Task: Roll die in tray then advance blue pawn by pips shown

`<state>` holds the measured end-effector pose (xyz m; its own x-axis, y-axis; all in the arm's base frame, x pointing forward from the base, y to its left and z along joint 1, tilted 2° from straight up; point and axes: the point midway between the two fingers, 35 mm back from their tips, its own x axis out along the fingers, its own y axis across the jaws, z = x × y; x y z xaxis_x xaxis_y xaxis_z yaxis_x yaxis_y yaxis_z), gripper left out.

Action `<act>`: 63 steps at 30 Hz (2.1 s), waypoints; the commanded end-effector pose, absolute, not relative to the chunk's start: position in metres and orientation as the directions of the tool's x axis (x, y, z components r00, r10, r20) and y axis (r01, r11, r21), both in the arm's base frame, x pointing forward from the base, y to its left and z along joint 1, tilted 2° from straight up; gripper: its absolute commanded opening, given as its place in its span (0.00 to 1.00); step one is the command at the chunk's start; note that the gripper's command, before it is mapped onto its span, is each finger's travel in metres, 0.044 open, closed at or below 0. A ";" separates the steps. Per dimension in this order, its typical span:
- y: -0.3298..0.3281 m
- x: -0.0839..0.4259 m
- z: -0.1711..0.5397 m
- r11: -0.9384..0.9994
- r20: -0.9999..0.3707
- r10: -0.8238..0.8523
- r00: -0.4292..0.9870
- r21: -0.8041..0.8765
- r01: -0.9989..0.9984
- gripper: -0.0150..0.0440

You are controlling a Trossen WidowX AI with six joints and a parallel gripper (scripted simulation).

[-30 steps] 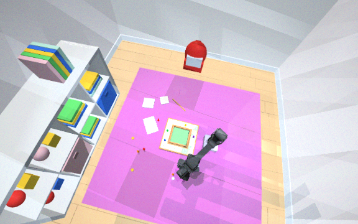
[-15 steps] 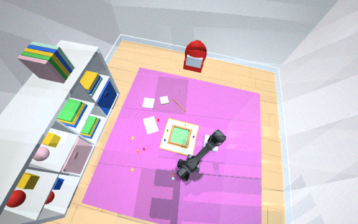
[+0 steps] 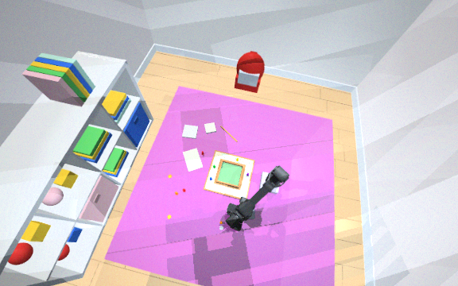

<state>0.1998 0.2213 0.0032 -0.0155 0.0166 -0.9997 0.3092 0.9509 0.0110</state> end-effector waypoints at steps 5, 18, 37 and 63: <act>0.226 0.205 0.031 0.950 -1.000 0.018 -0.018 0.012 0.312 0.25; 0.226 0.211 0.105 0.950 -1.000 0.019 -0.017 0.012 0.312 0.25; 0.174 0.245 0.116 0.960 -1.000 0.014 -0.011 0.011 0.278 0.25; 0.046 0.283 0.095 0.980 -1.000 0.001 -0.007 0.000 0.201 0.25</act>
